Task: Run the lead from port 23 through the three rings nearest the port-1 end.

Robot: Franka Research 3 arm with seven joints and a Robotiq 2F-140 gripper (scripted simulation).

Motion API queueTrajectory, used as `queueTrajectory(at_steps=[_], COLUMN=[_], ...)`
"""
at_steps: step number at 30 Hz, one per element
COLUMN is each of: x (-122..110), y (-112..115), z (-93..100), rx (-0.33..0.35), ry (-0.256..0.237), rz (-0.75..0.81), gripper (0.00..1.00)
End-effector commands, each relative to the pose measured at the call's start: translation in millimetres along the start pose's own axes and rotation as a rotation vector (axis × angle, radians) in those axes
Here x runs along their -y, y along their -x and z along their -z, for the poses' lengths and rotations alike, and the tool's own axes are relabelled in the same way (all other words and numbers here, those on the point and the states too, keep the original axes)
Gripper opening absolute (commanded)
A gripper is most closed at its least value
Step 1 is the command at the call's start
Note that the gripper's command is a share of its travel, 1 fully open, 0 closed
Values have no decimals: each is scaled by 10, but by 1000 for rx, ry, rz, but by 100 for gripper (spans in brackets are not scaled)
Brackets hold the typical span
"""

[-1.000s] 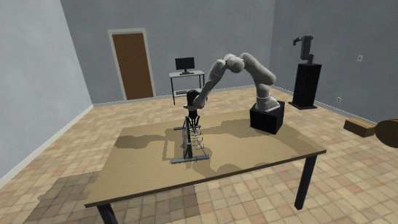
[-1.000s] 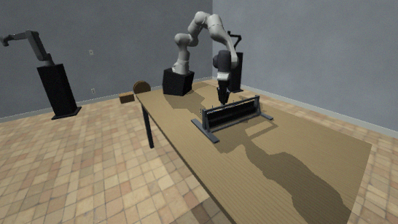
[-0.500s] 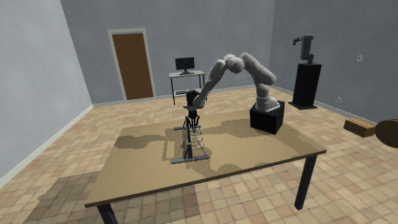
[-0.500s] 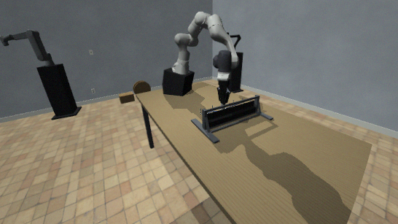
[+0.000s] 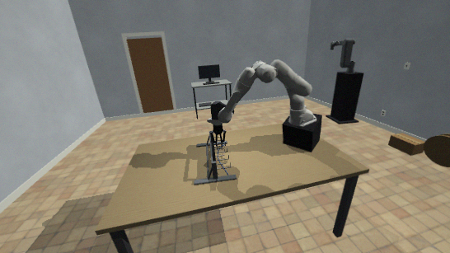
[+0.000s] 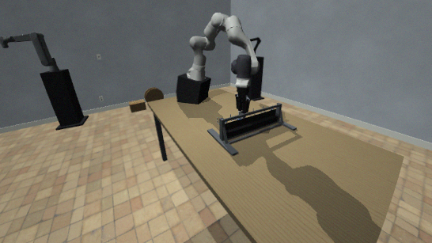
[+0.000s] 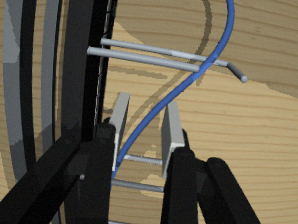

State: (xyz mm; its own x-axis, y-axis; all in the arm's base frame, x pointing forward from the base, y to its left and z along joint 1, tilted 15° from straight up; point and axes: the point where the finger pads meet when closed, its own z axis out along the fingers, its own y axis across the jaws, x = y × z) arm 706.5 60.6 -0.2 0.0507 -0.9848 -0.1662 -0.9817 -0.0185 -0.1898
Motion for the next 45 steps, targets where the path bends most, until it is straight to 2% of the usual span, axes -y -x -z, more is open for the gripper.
queueTrajectory(at_steps=[1, 34, 45], x=[3, 3, 3], y=[-12, -12, -12], z=[-3, 2, 149], rx=[-2, -2, -2], ry=[0, 0, 0], rz=[-4, -4, -4], gripper=[20, 20, 20])
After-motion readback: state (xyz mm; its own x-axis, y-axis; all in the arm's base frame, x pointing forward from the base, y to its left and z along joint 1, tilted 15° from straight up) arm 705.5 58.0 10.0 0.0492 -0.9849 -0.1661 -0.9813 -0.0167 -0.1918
